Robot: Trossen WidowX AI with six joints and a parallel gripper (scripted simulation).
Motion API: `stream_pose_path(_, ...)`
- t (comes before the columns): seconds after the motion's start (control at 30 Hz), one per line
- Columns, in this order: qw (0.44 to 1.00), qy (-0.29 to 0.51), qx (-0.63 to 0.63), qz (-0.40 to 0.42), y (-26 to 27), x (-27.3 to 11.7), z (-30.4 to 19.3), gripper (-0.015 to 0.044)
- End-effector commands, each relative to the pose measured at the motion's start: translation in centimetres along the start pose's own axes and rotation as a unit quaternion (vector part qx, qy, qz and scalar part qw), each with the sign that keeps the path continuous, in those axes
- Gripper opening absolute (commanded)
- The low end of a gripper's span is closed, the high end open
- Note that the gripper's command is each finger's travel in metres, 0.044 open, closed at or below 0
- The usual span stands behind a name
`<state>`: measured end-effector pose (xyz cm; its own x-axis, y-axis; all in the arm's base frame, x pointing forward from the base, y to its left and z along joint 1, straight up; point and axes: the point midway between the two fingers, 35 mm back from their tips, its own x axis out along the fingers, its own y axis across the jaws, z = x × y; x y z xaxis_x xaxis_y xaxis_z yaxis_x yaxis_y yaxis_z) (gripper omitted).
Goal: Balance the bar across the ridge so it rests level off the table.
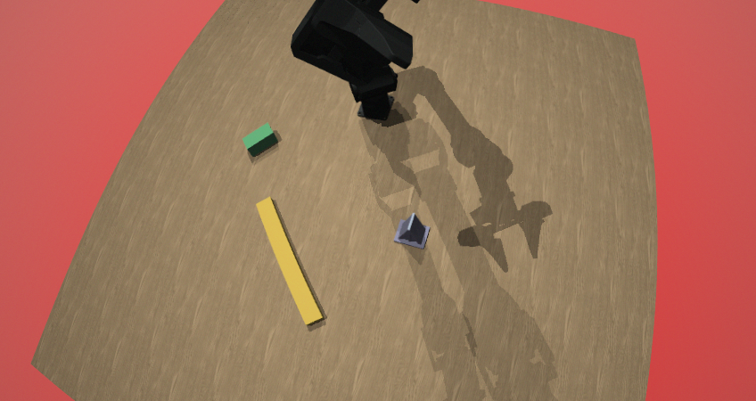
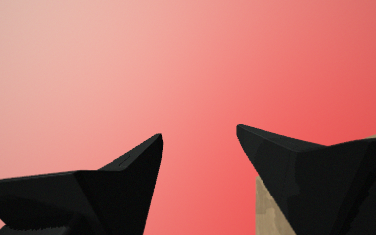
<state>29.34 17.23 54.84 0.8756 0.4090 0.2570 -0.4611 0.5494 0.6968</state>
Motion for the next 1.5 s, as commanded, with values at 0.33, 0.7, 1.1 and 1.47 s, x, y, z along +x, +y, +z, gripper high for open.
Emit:
stream_pose_path(0.33,0.948,0.132,-0.232,-0.175,-13.3,3.3,-4.1,0.0315)
stream_pose_path(0.7,0.851,0.278,-0.354,-0.270,-24.2,2.1,-6.1,0.0315)
stream_pose_path(1.1,0.721,0.460,-0.414,-0.312,-34.6,-2.6,-7.4,0.0315)
stream_pose_path(1.47,0.608,0.622,-0.403,-0.286,-41.7,-9.2,-8.4,0.0315)
